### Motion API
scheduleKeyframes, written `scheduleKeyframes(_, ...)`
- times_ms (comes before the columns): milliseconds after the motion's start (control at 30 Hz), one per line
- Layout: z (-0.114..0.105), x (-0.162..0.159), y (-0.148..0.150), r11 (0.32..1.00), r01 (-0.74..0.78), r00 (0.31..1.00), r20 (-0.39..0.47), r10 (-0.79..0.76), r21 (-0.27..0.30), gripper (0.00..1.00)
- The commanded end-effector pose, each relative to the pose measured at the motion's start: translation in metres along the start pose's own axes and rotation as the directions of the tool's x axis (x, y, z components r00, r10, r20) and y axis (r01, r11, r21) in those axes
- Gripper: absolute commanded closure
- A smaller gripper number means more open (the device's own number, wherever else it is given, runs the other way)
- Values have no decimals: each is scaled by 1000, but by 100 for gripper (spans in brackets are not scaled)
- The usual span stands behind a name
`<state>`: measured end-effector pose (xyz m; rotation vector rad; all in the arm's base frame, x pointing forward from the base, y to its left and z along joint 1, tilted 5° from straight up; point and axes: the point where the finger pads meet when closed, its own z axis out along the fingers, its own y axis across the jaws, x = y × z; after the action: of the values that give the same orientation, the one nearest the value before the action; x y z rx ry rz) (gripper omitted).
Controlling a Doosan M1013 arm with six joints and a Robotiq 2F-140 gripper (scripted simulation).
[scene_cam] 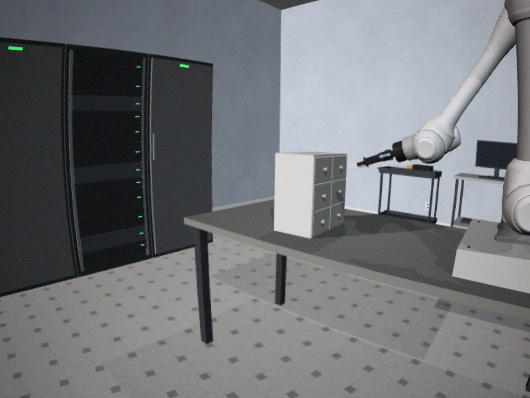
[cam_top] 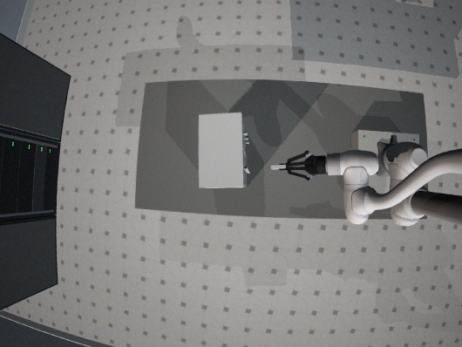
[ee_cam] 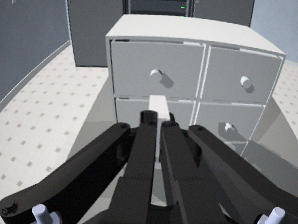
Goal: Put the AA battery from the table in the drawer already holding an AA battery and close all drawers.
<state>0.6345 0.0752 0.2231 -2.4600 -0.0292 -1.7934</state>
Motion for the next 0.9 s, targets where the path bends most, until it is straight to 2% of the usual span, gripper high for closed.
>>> scheduleKeyframes(0, -1, 0, 0, 1000, 0, 1000, 6, 0, 0, 100)
scheduleKeyframes(167, -5, 2, 0, 1000, 0, 999, 45, 0, 0, 100)
scheduleKeyframes(300, -12, 5, 0, 1000, -1, 994, 110, 0, 1, 100)
scheduleKeyframes(367, -12, 5, 0, 1000, -1, 994, 110, 0, 1, 100)
scheduleKeyframes(600, -26, 12, 0, 1000, 0, 971, 241, 0, 1, 100)
scheduleKeyframes(867, -32, 14, -2, 1000, -2, 956, 293, 0, 5, 100)
